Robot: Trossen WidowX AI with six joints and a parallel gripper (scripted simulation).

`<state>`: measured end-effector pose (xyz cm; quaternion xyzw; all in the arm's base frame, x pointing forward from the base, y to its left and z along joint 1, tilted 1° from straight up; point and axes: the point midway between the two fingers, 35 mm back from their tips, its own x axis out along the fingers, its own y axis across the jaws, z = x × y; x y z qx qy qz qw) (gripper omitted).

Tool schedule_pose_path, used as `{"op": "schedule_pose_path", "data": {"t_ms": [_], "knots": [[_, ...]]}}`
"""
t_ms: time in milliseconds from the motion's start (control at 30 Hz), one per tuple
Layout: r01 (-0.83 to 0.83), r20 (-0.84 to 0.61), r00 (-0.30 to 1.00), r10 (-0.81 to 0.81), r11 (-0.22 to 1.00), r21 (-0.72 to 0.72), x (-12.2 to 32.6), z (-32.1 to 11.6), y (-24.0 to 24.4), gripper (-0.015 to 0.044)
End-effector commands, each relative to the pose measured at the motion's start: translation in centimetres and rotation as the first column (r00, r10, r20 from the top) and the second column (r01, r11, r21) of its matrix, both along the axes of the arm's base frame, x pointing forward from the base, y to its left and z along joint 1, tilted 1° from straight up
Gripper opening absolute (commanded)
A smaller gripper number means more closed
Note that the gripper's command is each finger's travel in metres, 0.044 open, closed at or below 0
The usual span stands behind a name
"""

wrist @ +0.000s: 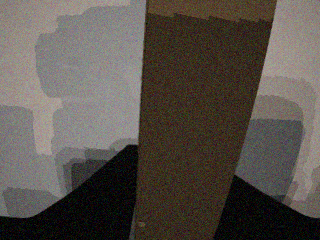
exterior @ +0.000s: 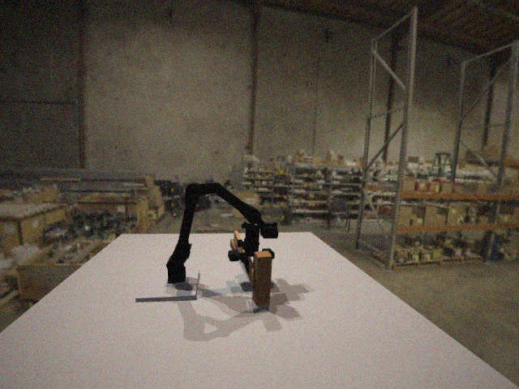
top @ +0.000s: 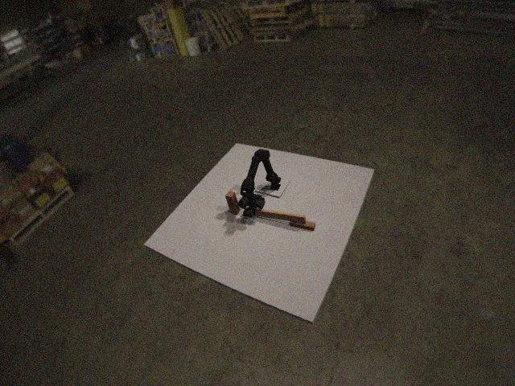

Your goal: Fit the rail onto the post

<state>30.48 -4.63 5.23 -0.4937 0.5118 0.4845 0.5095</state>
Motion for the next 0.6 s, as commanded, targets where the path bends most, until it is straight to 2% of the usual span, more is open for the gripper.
{"op": "schedule_pose_path", "data": {"t_ms": [0,567], "knots": [[-0.001,0.009,1.000,0.001,1.000,0.005,0.16,0.49,0.08,0.0000],[-0.001,0.009,1.000,0.001,1.000,0.005,0.19,1.34,0.08,0.0000]]}}
